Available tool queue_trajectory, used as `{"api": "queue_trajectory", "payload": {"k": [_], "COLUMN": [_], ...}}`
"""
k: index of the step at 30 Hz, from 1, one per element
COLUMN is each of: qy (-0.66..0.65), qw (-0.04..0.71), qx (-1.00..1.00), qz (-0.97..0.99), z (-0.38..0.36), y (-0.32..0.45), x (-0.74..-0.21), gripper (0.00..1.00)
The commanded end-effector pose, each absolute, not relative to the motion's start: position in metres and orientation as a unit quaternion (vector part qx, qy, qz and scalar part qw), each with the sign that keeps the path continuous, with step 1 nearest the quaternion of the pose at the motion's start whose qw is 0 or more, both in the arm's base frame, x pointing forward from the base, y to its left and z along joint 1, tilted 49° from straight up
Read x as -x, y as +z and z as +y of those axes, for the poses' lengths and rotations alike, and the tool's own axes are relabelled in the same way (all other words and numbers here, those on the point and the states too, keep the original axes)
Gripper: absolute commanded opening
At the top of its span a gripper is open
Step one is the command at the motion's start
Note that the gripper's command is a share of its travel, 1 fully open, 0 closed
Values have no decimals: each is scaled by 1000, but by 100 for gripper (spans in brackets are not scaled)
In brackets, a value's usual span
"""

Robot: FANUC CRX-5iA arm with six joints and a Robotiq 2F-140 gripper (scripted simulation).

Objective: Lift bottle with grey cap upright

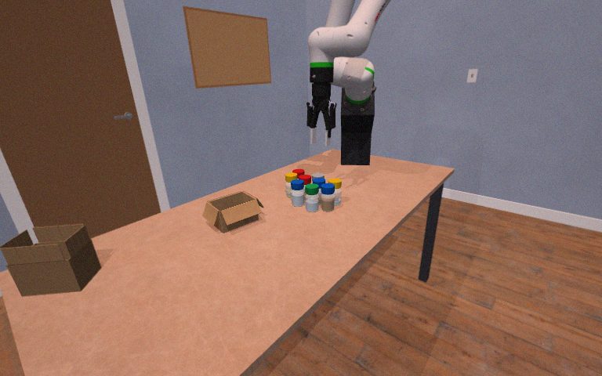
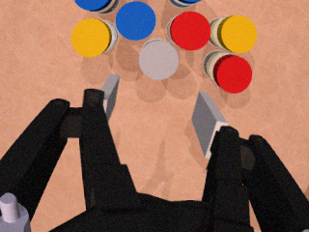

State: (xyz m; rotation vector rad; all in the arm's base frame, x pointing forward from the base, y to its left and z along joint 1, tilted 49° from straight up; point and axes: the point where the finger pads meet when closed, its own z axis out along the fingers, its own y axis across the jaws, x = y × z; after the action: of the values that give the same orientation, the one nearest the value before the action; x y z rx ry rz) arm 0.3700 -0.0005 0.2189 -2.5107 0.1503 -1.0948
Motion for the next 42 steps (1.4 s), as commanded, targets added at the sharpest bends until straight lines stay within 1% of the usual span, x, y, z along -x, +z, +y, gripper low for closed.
{"api": "queue_trajectory", "payload": {"k": [1,7,17,25,34,42], "qy": [-368,-368,-370,-369,-368,-368], "qw": [195,195,196,196,196,196], "qx": [908,908,907,907,908,908], "qz": [46,46,48,48,46,46], "z": [-5,-5,13,14,31,31], "y": [226,226,190,187,148,146], "x": [-354,-354,-402,-402,-437,-437], "gripper": [51,51,51,51,51,51]}}
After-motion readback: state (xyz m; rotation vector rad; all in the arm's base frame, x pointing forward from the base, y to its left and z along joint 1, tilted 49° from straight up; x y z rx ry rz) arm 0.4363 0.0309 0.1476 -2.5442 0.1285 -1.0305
